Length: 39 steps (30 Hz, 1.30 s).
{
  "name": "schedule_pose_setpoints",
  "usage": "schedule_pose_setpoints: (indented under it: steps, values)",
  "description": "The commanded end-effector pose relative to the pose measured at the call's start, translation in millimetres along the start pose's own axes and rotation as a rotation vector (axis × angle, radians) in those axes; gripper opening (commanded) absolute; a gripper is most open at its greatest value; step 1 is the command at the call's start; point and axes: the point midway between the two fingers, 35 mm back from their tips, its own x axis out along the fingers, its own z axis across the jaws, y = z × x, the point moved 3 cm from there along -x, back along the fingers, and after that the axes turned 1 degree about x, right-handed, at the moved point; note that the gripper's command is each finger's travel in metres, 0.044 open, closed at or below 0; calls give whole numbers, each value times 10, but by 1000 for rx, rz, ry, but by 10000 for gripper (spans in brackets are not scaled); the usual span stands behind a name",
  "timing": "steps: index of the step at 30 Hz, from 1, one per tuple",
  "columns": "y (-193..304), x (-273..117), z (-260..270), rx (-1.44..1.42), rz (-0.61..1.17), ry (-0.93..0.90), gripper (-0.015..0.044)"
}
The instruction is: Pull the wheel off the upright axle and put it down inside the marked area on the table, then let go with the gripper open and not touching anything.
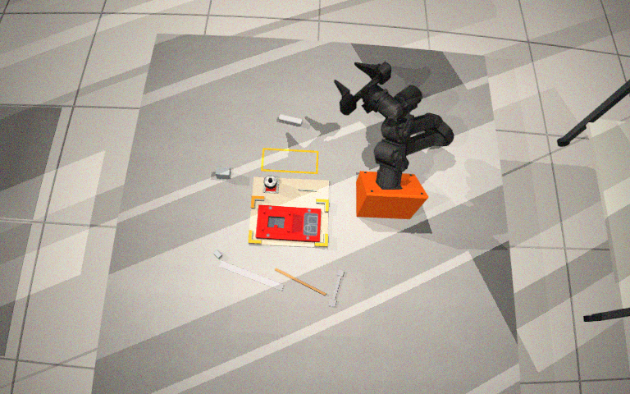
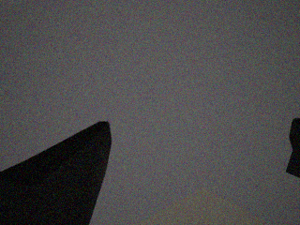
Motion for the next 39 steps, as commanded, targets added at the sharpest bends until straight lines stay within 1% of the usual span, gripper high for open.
schedule_pose_setpoints:
  steps: [1,3,4,9,13,19,23,27,34,39]
  values:
    - [16,4,-8,-6,6,2,374]
    - [144,41,-78,-62,49,20,321]
    - [220,79,-120,-137,56,40,300]
    - [542,265,-399,-516,88,147,300]
    - [738,419,-723,-840,119,255,300]
    - [854,628,-1320,-1326,178,456,300]
    - [780,738,-1738,-1634,226,621,300]
    - [606,814,-2123,-1912,285,808,300]
    - [234,860,-2627,-2268,412,1129,300]
    - [-110,841,-2938,-2478,547,1407,300]
